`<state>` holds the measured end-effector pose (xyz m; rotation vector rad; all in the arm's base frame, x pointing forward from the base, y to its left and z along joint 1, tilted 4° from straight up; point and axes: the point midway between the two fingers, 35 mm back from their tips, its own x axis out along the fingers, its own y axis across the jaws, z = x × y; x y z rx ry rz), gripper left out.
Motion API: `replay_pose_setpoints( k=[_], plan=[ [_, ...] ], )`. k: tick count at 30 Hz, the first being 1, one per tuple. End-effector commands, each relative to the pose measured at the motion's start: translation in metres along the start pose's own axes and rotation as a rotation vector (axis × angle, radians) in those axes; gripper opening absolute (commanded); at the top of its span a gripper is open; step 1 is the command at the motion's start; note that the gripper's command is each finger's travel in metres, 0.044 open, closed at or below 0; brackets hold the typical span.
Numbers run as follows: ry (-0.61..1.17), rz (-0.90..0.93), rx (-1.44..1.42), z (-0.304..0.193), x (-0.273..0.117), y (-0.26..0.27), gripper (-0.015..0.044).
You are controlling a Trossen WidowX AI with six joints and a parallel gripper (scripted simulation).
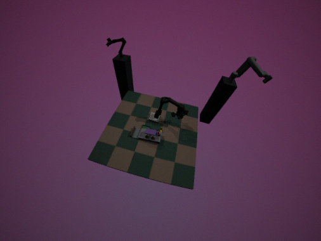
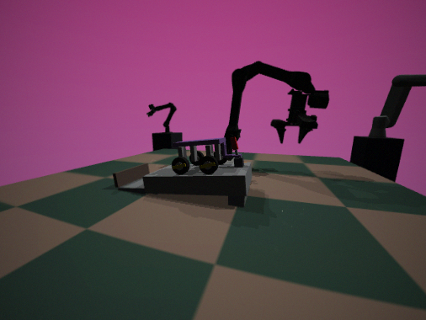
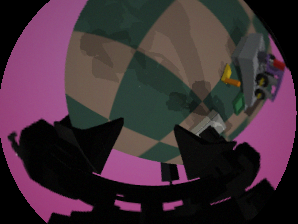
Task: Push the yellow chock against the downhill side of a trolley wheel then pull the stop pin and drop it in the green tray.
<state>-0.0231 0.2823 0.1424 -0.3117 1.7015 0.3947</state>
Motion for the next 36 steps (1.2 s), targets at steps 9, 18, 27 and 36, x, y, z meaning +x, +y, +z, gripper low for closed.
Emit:
replay_pose_setpoints(
  k=[9,18,27,36],
  plan=[
    [-0.034,0.016,-0.212,0.036,-0.008,-0.028,0.019],
    [-0.078,0.013,-0.469,0.07,-0.017,-0.068,0.019],
    [-0.12,-0.011,-0.725,0.095,-0.024,-0.112,0.019],
    [-0.149,-0.054,-0.979,0.11,-0.029,-0.158,0.019]
  ],
)
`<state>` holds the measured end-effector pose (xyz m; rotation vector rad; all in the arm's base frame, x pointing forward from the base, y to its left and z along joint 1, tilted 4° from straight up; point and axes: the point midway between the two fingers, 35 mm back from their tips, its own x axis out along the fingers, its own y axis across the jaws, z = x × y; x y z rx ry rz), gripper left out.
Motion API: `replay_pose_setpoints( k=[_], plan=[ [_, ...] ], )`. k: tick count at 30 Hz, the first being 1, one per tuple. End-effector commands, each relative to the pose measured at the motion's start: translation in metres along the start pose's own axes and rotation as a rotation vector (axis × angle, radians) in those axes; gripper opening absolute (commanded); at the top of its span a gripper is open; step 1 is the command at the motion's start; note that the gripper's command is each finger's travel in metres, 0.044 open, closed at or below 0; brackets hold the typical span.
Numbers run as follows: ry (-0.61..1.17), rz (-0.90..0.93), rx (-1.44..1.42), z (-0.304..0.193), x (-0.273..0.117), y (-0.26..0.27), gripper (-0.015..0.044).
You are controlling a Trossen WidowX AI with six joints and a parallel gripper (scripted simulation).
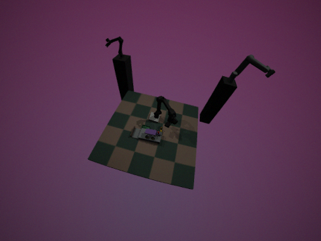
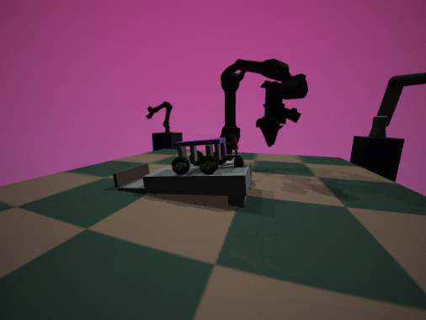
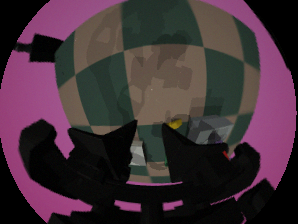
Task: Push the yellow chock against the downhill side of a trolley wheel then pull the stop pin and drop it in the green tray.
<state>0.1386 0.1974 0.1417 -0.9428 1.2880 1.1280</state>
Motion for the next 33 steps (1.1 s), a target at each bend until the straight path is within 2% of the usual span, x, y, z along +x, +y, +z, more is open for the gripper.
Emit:
replay_pose_setpoints(
  k=[1,17,24,33],
  plan=[
    [-0.004,-0.02,-0.101,-0.012,-0.002,-0.014,0.019],
    [0.018,-0.082,-0.535,-0.073,-0.007,-0.064,0.019],
    [0.018,-0.083,-0.54,-0.073,-0.002,-0.065,0.019],
    [0.018,-0.083,-0.54,-0.072,0.031,-0.068,0.019]
  ],
)
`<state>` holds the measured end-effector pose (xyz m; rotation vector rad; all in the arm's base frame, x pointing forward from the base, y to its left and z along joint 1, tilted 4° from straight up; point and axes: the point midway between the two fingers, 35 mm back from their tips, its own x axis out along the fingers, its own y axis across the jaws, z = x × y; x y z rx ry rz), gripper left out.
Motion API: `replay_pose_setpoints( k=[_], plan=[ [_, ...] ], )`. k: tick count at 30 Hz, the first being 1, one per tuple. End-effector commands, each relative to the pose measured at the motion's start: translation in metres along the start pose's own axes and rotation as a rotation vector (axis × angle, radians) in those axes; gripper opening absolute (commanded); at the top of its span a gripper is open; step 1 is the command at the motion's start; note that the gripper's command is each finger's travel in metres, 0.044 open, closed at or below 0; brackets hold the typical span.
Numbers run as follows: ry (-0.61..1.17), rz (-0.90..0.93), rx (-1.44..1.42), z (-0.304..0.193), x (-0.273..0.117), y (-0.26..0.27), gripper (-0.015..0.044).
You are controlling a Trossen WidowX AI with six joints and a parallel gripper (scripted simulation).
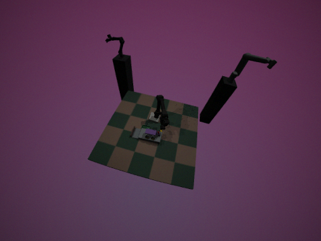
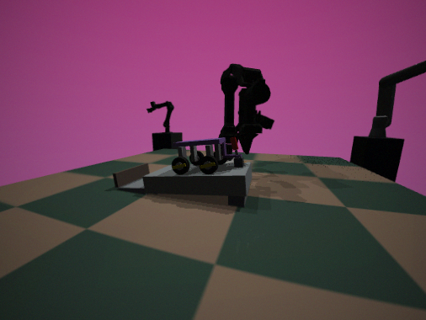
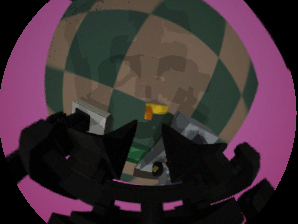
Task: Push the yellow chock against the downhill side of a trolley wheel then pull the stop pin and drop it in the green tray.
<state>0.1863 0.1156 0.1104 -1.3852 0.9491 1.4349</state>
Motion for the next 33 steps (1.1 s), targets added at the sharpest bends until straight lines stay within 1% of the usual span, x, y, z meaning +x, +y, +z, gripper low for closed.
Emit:
replay_pose_setpoints(
  k=[1,25,33],
  plan=[
    [0.007,0.006,0.0,-0.002,0.013,0.001,0.019],
    [0.006,0.007,0.0,-0.002,0.046,0.002,0.019],
    [0.006,0.007,0.0,-0.002,0.051,0.002,0.019]
  ],
)
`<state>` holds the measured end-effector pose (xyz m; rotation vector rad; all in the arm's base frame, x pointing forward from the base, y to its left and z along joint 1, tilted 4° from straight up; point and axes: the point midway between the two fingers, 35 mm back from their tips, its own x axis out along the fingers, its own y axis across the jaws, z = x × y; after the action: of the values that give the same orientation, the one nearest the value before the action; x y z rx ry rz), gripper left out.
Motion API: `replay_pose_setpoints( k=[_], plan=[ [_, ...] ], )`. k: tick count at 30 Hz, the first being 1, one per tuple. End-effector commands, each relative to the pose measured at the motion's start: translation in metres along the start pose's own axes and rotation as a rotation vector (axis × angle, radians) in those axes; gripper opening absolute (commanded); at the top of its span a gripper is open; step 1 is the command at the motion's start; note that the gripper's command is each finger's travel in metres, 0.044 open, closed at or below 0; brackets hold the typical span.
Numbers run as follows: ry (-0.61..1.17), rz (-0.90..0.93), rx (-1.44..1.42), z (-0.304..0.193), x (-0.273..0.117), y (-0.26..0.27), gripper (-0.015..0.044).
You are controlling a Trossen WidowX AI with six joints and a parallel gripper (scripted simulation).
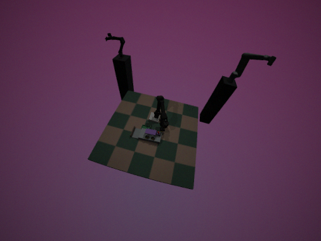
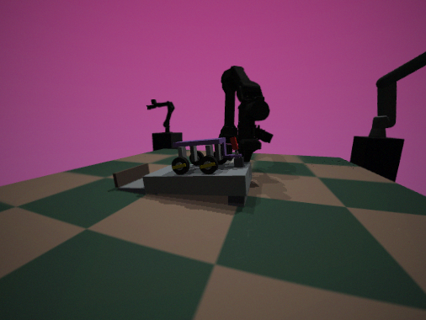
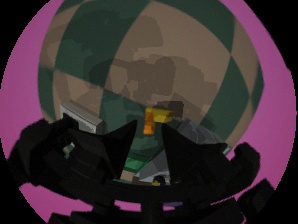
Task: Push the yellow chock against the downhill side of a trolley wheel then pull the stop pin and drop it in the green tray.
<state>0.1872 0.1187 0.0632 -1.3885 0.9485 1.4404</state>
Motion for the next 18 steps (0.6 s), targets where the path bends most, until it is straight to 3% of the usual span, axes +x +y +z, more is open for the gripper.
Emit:
replay_pose_setpoints(
  k=[1,16,18],
  plan=[
    [0.006,0.004,0.006,-0.001,0.005,0.001,0.019],
    [0.006,0.004,0.006,-0.001,0.025,0.001,0.019],
    [0.0,0.0,0.0,0.0,0.022,0.0,0.0138]
  ],
)
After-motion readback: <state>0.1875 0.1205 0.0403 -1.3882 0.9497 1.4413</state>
